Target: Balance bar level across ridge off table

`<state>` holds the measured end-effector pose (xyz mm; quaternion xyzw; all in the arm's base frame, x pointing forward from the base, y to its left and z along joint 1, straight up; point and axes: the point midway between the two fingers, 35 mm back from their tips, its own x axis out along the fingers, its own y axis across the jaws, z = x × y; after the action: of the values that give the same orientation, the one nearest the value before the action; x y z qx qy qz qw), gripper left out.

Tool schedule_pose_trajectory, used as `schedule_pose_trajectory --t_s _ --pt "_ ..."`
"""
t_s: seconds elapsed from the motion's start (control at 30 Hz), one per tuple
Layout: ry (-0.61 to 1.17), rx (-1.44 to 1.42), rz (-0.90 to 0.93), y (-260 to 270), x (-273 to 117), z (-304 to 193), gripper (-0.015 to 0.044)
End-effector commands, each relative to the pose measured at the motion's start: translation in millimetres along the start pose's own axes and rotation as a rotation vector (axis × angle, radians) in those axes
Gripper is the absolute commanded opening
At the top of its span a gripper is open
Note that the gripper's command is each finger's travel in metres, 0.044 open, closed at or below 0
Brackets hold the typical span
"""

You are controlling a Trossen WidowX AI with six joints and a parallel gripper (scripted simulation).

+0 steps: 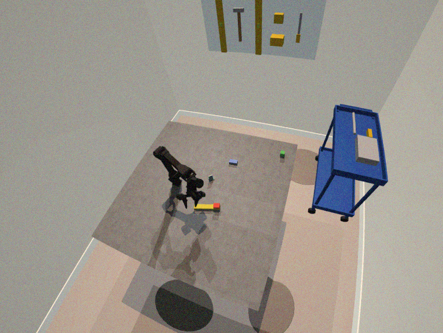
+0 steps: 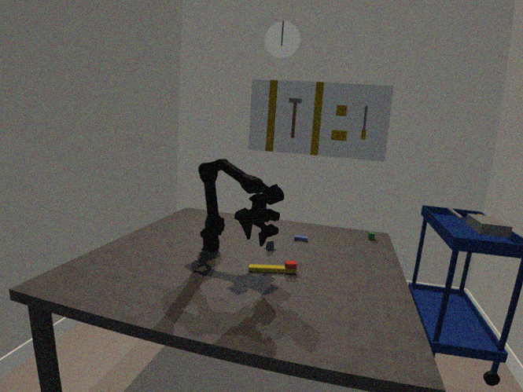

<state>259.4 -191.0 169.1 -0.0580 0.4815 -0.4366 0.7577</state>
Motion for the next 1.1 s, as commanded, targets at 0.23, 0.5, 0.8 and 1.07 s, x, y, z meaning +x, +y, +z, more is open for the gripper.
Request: schedule_pose_trajectory --t_s 0.23,0.5,0.8,1.07 --pt "0.085 0.302 0.077 13.9 2.2 1.6 0.0315" --pt "0.16 0.519 0.113 23.0 2.5 2.7 0.0315" --pt "0.258 0.764 0.132 32.9 2.0 3.4 0.0315" --pt "0.355 0.982 0.129 41.5 0.8 3.6 0.0315"
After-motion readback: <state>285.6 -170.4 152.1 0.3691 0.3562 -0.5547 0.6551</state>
